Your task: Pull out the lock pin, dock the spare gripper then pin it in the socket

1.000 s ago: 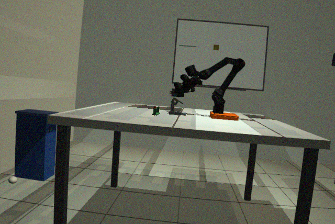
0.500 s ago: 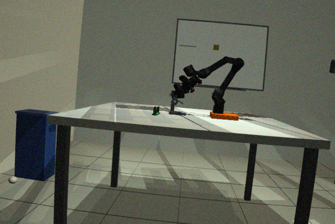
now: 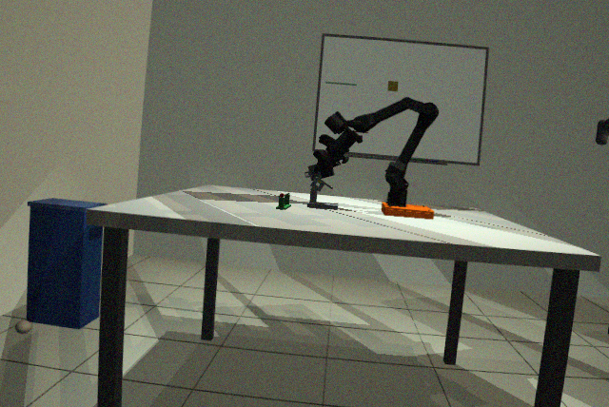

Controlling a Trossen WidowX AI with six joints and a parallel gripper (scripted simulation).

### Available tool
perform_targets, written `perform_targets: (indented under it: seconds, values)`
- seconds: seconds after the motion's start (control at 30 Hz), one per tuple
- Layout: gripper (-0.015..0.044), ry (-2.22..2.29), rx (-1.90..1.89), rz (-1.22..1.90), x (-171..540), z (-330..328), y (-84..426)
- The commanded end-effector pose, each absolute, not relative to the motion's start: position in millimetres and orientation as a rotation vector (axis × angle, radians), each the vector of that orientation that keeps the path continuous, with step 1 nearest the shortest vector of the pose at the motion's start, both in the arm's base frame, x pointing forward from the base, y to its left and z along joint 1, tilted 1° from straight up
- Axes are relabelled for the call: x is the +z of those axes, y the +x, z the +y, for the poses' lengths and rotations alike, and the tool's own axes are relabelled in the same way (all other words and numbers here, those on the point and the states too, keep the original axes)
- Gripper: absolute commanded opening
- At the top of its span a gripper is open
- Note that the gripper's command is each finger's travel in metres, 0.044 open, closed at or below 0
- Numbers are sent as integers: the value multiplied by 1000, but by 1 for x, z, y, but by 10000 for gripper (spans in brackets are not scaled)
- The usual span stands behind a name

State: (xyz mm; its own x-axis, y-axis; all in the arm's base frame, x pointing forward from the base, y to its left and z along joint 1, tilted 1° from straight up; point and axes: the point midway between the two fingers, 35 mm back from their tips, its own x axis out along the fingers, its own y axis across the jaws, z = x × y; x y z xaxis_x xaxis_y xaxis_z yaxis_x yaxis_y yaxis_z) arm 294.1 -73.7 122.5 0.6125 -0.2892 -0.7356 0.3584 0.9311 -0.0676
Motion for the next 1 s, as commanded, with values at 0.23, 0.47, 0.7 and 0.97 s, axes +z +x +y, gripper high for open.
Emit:
perform_targets:
  seconds: [0.23, 0.47, 0.7, 0.97]
  values:
    - [0, 54, -280, 959, 134, -54, 297]
    - [0, 32, -222, 1054, 138, -42, 293]
    - [0, 11, -165, 1146, 144, -29, 287]
    - [0, -13, -100, 1250, 152, -16, 278]
